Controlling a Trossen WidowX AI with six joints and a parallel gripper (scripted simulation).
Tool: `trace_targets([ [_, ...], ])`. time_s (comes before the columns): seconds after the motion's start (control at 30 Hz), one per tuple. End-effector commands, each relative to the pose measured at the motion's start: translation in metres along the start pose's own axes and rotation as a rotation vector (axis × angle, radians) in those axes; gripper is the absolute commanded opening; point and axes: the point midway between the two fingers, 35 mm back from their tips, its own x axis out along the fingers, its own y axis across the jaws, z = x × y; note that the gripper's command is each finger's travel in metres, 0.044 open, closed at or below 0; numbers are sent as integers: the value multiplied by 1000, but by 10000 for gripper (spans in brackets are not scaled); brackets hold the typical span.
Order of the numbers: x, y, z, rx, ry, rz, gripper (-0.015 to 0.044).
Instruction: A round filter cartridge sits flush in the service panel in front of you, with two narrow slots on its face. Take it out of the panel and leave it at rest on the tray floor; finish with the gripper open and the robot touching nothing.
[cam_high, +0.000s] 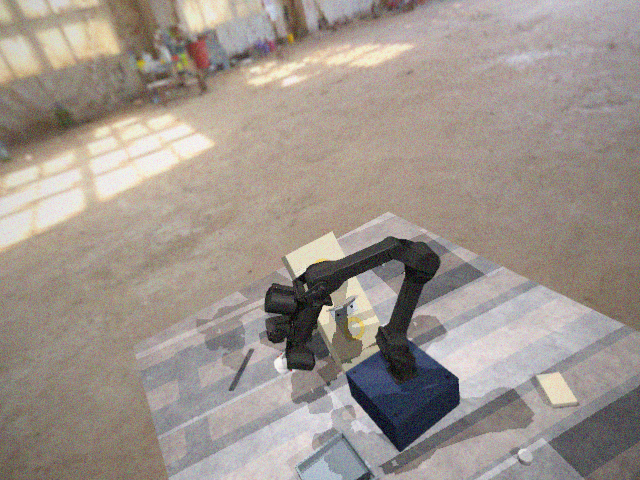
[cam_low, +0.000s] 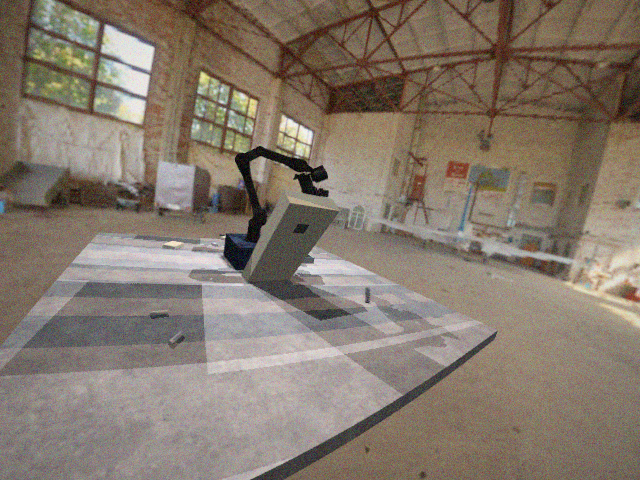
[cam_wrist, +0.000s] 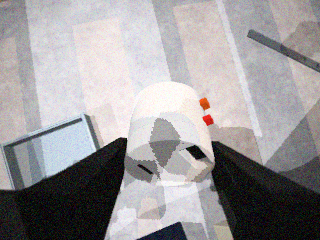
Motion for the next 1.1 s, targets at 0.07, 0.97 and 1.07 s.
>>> trace_targets([
  [0.07, 21, 29, -7, -92, 1, 61, 0],
  [0.97, 90, 154, -104, -519, 1, 316, 0],
  [1.07, 92, 159, -111, -543, 1, 330, 0],
])
